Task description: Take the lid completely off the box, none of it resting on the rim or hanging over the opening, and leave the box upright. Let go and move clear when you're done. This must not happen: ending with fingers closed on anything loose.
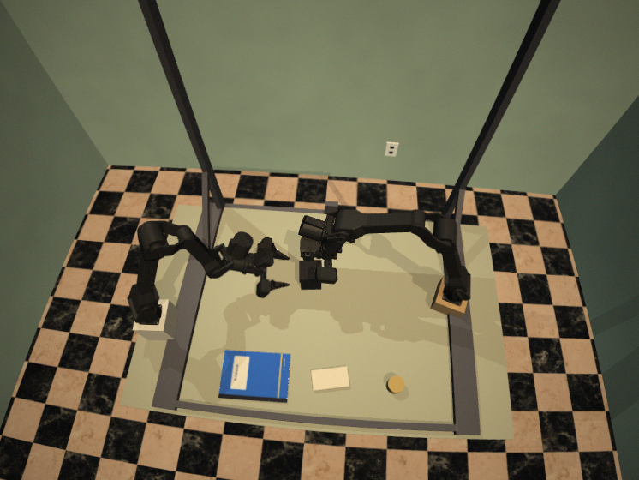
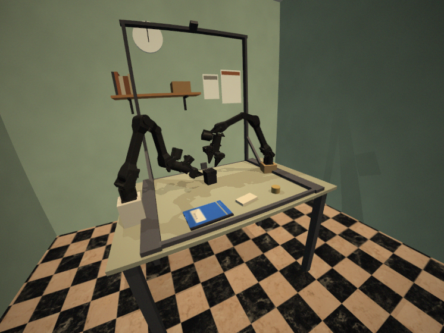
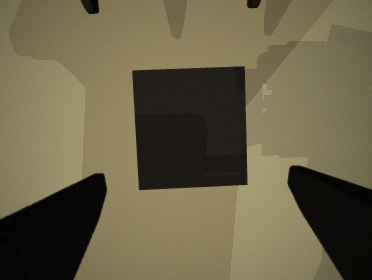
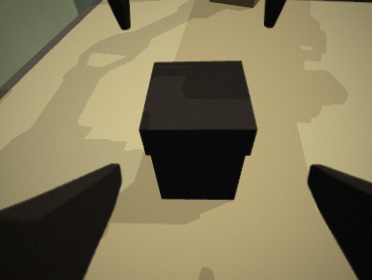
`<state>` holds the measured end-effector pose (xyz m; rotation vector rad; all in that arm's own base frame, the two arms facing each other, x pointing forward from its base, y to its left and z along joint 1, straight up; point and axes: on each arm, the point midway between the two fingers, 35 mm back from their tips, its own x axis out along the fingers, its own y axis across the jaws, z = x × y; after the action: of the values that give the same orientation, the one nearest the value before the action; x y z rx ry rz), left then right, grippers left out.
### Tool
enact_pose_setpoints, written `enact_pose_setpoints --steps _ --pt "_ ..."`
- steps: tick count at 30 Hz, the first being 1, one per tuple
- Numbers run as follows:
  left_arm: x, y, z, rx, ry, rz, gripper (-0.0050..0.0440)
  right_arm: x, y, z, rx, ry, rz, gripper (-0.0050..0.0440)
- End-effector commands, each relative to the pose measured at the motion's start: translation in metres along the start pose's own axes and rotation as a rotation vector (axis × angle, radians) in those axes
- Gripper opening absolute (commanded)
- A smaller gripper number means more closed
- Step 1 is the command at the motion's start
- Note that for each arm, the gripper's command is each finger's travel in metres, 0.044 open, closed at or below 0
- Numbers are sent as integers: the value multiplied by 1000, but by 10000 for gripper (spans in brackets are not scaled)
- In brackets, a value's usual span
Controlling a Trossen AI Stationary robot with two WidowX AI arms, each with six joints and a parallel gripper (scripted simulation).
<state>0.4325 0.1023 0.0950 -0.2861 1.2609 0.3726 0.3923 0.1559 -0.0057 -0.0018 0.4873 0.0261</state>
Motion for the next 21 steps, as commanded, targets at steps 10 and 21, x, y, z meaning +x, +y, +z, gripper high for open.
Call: enact_pose_setpoints --steps 10,21 --pt "7 2 4 -8 12 6 440 21 11 -15 9 20 0 440" --pt "23 2 0 -4 24 8 440 34 10 -16 2 22 1 440"
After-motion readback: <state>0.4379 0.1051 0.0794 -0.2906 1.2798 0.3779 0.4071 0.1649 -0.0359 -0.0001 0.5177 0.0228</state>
